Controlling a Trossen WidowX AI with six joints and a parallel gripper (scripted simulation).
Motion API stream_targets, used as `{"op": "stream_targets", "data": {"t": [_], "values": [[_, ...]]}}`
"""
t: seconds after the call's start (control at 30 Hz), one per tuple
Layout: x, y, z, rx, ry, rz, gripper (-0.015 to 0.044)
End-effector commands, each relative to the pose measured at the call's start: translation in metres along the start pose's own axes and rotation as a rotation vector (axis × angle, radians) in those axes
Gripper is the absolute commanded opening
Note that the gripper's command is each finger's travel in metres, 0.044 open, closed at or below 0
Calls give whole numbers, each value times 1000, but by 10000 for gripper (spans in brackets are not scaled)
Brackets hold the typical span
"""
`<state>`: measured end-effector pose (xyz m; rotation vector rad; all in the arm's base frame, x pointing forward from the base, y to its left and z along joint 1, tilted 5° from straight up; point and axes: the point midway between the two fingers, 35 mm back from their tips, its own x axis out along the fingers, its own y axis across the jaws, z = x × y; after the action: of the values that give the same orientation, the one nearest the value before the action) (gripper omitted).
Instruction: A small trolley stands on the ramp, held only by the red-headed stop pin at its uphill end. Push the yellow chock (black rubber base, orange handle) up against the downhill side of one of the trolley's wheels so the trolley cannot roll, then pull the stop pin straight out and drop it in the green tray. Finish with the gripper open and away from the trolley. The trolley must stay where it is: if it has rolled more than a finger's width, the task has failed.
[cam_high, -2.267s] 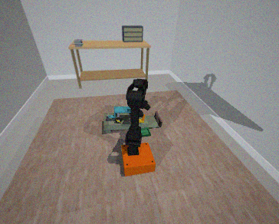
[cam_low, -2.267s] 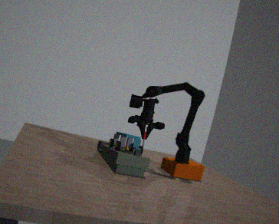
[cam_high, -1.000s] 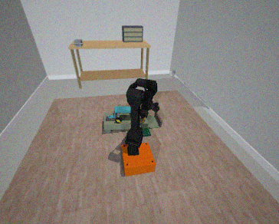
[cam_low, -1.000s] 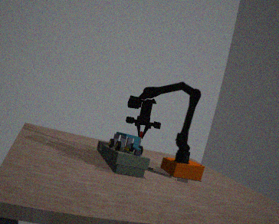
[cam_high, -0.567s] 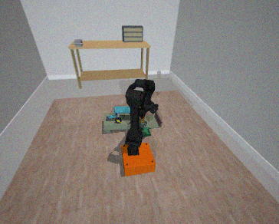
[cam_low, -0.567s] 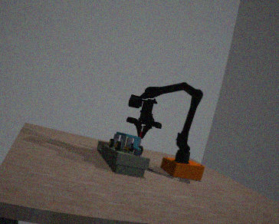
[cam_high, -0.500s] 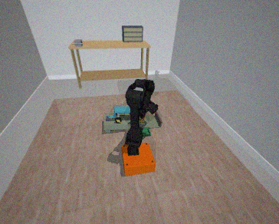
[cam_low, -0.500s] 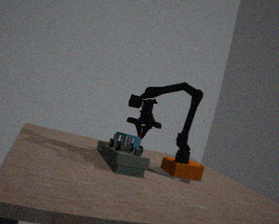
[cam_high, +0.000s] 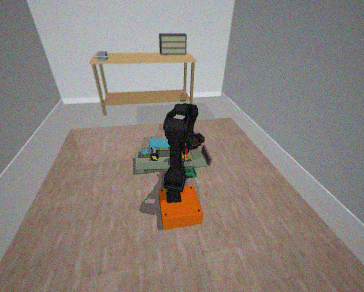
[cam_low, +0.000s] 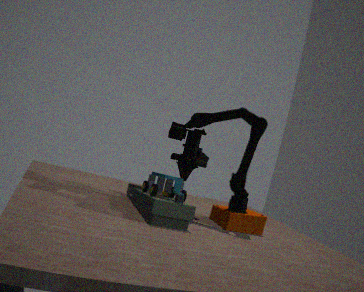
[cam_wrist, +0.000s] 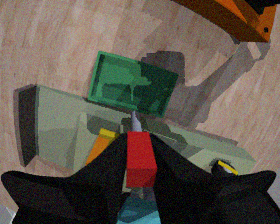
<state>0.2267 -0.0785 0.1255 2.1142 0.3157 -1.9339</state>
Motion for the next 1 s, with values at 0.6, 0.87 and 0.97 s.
{"op": "stream_targets", "data": {"t": [0.6,0.87,0.97], "values": [[16,-3,10,217,-9,42,0],[22,-4,12,216,-12,58,0],[28,-2,12,215,-20,114,0]]}}
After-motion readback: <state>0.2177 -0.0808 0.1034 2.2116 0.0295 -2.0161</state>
